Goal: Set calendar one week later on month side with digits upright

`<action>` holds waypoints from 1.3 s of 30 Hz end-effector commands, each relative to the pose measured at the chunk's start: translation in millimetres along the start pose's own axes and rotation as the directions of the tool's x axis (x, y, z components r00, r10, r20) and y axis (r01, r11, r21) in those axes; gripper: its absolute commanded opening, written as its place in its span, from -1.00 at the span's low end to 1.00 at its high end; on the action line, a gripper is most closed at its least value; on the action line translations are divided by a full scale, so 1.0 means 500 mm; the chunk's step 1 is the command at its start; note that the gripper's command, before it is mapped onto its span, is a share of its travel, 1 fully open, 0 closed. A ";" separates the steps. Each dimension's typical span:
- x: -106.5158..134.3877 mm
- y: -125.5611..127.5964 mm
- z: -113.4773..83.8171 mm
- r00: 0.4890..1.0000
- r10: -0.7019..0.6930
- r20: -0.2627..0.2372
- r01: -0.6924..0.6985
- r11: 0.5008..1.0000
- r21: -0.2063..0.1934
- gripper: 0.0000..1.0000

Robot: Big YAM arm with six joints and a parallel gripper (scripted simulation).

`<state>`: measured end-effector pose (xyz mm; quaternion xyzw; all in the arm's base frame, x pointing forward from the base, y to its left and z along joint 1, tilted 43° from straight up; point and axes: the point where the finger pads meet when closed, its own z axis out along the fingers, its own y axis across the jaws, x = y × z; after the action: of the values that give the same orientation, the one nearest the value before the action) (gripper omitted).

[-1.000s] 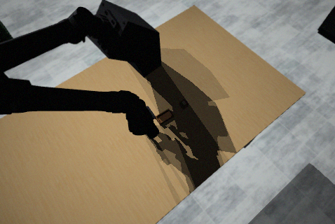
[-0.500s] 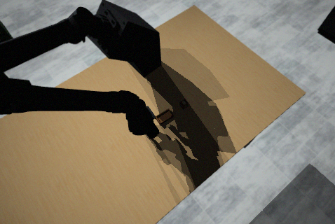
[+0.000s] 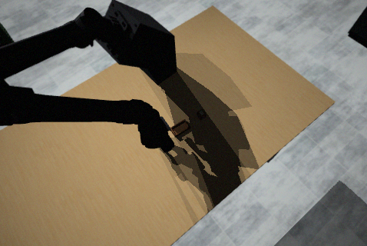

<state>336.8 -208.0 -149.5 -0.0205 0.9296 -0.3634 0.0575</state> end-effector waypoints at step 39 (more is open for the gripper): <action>-0.026 0.083 -0.215 1.000 -0.009 0.017 0.009 1.000 -0.003 -0.49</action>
<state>329.1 -135.4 -79.6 -0.0215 0.9274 -0.3682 0.0625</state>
